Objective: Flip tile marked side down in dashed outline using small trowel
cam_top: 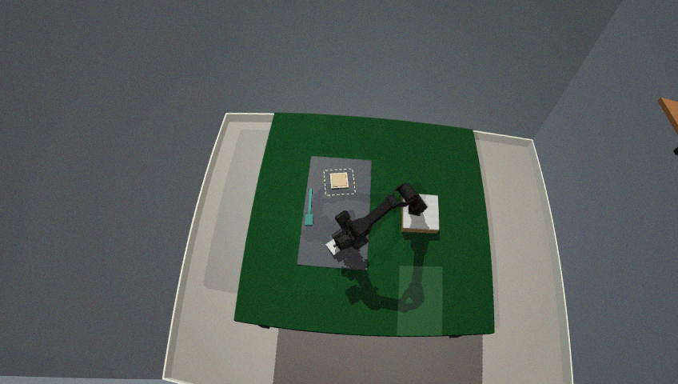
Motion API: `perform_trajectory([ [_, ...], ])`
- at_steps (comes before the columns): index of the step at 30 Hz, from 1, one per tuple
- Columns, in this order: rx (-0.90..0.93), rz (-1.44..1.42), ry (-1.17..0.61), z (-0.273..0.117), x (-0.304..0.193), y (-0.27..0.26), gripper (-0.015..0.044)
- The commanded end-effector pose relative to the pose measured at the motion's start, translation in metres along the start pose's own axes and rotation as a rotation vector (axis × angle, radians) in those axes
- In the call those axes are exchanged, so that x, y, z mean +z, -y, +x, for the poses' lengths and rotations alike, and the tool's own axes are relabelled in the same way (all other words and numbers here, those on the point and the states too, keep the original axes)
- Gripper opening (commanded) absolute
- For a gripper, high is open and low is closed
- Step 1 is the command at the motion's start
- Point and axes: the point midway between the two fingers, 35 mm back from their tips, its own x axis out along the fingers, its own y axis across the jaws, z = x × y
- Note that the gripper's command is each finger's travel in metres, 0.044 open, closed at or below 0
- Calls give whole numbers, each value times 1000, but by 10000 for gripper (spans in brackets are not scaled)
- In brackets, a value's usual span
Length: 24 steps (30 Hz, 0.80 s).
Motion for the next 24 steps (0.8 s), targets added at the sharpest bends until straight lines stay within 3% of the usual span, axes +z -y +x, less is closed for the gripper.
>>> perform_trajectory([
  [1, -53, 46, -10, -9, 6, -1, 0],
  [13, -234, 165, -34, -34, 17, -17, 0],
  [24, -245, 171, -32, -31, 18, -22, 0],
])
